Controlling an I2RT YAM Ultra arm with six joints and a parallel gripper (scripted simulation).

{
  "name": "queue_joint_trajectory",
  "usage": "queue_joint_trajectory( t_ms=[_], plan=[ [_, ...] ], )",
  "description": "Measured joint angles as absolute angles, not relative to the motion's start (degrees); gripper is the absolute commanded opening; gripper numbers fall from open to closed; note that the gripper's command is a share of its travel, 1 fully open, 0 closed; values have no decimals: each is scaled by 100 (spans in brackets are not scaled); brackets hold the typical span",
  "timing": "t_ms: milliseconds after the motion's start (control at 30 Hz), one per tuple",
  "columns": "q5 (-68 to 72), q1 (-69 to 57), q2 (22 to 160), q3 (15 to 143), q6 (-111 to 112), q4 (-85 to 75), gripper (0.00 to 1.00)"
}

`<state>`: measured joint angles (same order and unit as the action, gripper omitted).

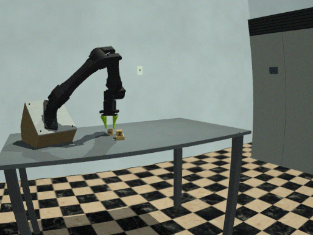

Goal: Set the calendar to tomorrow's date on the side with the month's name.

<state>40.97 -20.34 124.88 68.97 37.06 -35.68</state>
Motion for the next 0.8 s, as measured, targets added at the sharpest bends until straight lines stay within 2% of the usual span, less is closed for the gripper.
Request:
queue_joint_trajectory(
  t_ms=[800],
  plan=[
    [4097,-2034,12488,6897,3706,-3568,45]
  ],
)
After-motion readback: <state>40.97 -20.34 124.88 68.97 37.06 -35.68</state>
